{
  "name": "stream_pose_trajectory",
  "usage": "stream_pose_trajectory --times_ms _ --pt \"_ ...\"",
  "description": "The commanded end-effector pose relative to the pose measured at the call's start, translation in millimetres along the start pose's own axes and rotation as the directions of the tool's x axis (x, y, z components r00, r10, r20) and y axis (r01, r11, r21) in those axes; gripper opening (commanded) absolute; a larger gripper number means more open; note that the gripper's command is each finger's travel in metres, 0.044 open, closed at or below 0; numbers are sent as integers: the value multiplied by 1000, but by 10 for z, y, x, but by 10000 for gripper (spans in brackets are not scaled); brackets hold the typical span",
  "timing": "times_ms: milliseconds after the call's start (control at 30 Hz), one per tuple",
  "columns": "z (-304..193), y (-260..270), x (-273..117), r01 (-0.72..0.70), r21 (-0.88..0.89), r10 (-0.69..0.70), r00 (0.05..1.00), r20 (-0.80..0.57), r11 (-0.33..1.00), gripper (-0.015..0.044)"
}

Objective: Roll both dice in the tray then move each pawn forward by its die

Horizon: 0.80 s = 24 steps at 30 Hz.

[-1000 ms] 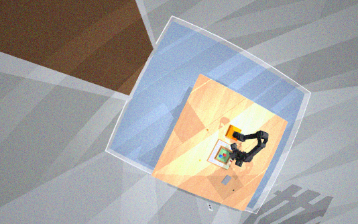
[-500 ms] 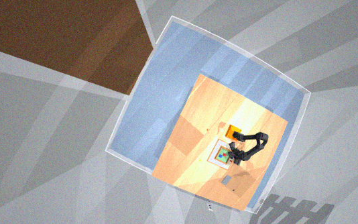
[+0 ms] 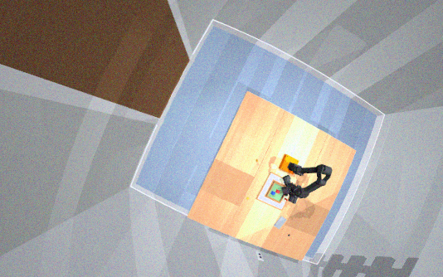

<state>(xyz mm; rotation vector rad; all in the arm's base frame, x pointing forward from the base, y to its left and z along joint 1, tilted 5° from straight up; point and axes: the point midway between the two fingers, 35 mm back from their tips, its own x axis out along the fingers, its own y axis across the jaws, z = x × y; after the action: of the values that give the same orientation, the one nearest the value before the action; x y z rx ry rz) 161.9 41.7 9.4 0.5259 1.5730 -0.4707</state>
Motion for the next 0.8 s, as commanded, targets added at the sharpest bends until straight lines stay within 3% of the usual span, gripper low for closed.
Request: stream_pose_trajectory --times_ms 0,267,433,667,767 --pt "1 1 -5 0 0 0 1000 0 1000 236" --pt "3 6 -504 9 5 -9 1000 -1 1000 440" --pt "25 10 -596 9 -42 -9 1000 -1 999 440" --pt "176 -78 -1167 9 -529 -10 1000 1 849 440" --pt "194 -109 -1285 9 -615 -10 1000 1 788 440"
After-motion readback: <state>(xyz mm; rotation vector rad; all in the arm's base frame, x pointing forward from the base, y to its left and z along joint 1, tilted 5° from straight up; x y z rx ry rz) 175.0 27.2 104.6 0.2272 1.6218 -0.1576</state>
